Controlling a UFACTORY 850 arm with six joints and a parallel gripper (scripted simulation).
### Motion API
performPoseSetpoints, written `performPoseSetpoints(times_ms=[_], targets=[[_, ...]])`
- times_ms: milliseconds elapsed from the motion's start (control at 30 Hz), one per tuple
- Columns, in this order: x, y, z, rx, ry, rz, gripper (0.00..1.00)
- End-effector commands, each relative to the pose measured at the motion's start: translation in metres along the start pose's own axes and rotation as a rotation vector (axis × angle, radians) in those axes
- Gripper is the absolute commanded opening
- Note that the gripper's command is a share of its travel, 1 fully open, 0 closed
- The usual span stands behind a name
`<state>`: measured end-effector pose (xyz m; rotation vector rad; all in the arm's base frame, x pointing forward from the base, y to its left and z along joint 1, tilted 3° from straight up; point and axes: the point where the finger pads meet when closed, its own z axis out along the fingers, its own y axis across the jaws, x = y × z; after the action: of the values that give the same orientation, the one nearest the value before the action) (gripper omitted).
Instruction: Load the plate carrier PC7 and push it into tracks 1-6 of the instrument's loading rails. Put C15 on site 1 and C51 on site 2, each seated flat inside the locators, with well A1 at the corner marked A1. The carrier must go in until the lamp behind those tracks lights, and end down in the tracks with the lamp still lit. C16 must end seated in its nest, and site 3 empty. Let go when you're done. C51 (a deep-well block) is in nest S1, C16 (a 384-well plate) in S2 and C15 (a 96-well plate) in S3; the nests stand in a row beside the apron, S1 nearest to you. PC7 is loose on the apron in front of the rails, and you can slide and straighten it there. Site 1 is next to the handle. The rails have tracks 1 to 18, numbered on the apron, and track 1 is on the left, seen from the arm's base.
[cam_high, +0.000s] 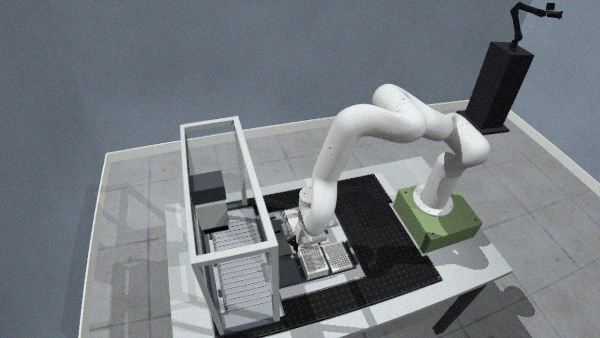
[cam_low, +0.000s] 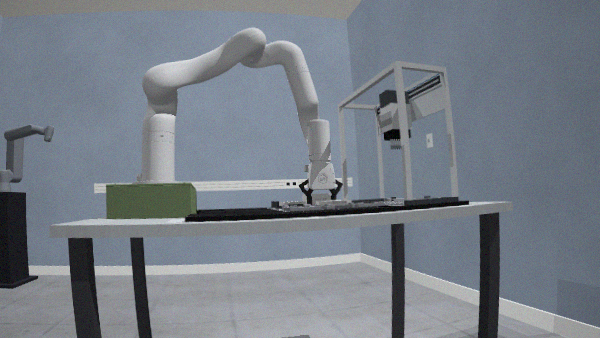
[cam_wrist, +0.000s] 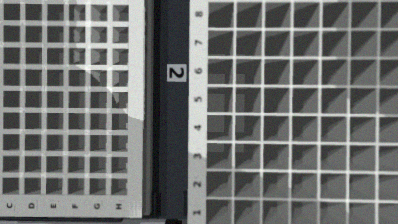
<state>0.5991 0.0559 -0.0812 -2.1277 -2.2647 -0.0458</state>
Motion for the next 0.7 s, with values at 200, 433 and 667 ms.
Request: performPoseSetpoints(times_ms=[200, 433, 667], targets=[[0.0041, 0.0011, -0.0009, -0.002, 0.000, 0.000, 1.00], [0.0076, 0.0011, -0.0009, -0.002, 0.000, 0.000, 1.00], [0.0106, 0.0011, -0.0009, -0.002, 0.000, 0.000, 1.00]])
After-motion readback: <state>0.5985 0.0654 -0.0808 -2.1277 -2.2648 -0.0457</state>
